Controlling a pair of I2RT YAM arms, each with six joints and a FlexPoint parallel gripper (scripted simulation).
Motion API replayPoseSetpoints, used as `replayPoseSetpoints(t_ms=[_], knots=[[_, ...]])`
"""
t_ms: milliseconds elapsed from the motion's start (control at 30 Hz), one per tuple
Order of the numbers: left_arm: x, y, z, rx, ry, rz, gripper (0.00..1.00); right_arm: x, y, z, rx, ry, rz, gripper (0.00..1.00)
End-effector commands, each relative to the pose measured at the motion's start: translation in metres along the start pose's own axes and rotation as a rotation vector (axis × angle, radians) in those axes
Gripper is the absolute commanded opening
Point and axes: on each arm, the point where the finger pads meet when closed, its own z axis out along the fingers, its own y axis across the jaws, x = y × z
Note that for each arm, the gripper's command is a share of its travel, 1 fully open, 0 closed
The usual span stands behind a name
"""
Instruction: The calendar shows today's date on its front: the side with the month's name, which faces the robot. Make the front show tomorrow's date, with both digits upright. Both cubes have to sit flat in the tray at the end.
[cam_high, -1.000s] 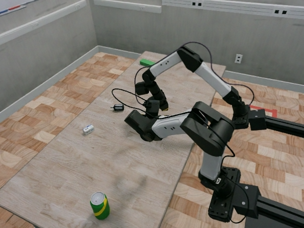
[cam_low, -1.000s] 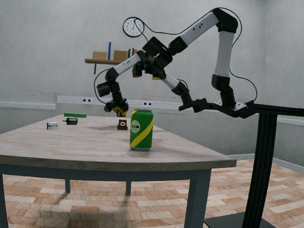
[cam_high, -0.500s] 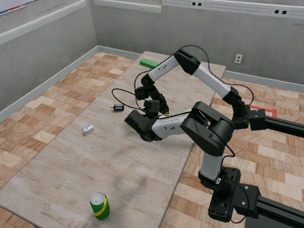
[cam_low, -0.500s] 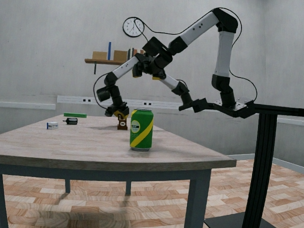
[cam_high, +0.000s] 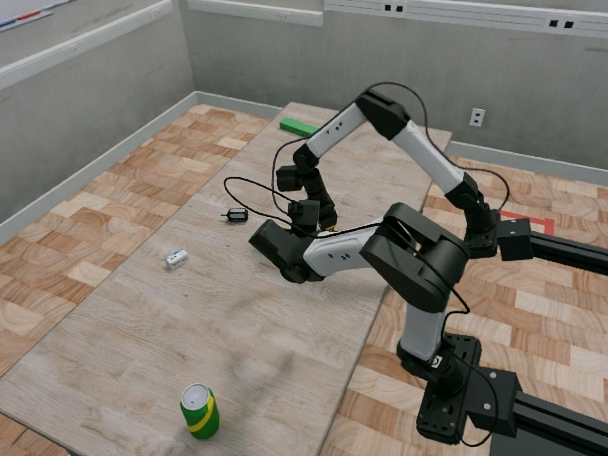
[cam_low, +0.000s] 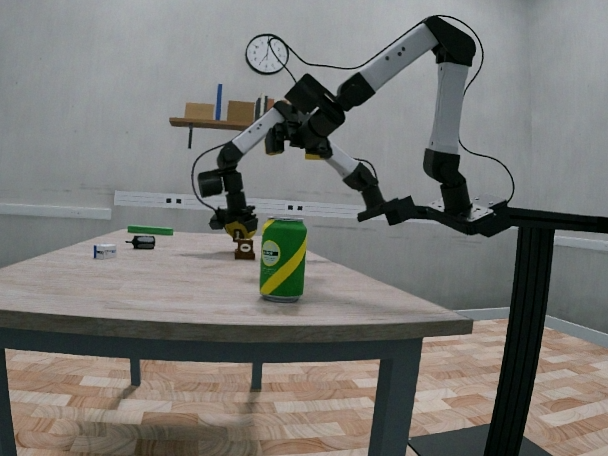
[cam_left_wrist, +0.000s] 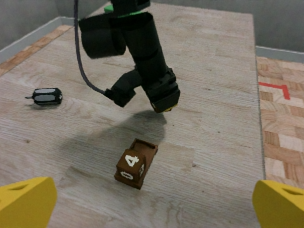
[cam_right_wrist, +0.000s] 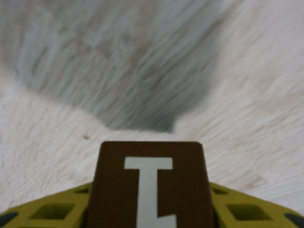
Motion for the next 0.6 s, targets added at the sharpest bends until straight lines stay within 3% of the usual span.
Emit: replayPoseSetpoints(t_ms=[0, 33, 367, 567], knots=[[0.003, -0.009, 0.006, 0.042, -0.006, -0.003, 1.00, -0.024, -0.020, -0.027, 0.048, -0.272, -0.041, 0.31], [0.003, -0.009, 0.006, 0.042, -0.006, -0.003, 1.00, -0.024, -0.020, -0.027, 0.048, -0.272, -0.041, 0.31], [0.017, -0.010, 0.022, 0.063, 0.013, -0.060, 1.00, -0.012, -0.014, -0.036, 0.030, -0.686, -0.188, 0.31], [0.021, -0.008, 0.030, 0.066, 0.016, -0.090, 1.00, -0.007, -0.012, -0.037, 0.019, -0.850, -0.243, 0.31]])
